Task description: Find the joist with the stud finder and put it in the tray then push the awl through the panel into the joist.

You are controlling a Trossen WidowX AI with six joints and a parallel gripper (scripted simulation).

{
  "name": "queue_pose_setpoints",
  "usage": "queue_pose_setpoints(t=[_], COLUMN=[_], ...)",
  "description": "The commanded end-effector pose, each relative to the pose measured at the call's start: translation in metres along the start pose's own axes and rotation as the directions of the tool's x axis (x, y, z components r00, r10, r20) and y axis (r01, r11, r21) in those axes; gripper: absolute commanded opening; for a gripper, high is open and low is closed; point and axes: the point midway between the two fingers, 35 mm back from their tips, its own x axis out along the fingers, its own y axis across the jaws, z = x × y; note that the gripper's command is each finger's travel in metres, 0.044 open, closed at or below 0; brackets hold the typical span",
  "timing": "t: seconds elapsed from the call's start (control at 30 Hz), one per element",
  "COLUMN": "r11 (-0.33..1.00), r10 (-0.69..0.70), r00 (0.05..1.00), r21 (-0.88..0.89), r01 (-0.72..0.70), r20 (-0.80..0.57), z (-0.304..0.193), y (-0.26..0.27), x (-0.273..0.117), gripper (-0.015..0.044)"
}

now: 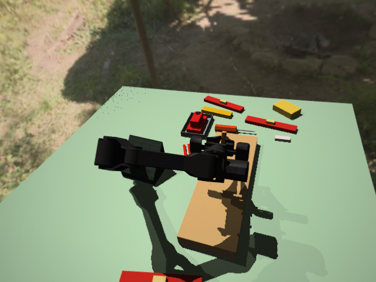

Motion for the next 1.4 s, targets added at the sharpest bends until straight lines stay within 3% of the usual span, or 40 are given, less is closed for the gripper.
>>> queue_pose_setpoints(t=[0.0, 1.37], r11=[1.000, 1.000], r10=[0.012, 0.012], r00=[1.000, 1.000], r21=[-0.008, -0.008], r01=[-0.012, -0.012], r20=[-0.010, -0.008], z=[-0.005, 0.041], y=[0.004, 0.005], x=[-0.001, 0.009], gripper=[0.0000, 0.0000])
